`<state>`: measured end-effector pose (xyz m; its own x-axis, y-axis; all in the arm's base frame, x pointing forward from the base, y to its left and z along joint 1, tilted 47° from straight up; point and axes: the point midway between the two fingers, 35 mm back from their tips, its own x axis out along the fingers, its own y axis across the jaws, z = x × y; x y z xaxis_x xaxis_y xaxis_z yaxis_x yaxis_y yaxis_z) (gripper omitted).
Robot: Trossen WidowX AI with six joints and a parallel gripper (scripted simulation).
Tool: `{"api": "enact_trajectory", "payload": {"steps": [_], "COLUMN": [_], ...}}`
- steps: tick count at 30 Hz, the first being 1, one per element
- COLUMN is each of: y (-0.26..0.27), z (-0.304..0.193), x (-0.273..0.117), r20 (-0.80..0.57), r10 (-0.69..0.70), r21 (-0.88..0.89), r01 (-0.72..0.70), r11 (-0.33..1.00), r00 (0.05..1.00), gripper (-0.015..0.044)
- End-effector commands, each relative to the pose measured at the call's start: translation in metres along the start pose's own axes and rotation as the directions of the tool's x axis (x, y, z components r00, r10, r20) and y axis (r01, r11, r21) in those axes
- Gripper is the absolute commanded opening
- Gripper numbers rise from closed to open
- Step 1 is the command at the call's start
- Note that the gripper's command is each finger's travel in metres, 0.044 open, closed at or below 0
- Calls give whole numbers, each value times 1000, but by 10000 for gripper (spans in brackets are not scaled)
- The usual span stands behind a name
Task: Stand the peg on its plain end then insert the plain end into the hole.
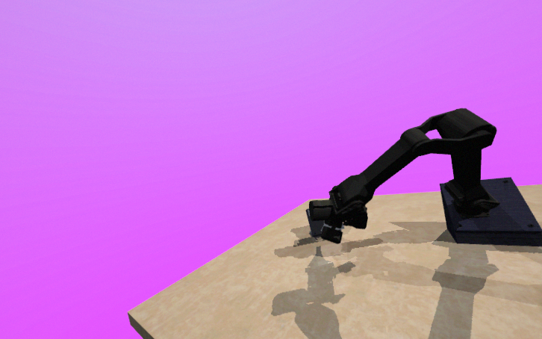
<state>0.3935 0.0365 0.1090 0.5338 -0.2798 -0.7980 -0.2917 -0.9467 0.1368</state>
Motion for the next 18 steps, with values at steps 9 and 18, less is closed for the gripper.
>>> {"api": "enact_trajectory", "payload": {"steps": [9,18], "y": [0,0], "z": [0,0], "x": [10,21], "r20": [-13,-14], "r10": [12,13], "r21": [1,4], "r01": [-12,-13], "r11": [1000,1000], "r00": [1000,1000], "gripper": [0,0]}}
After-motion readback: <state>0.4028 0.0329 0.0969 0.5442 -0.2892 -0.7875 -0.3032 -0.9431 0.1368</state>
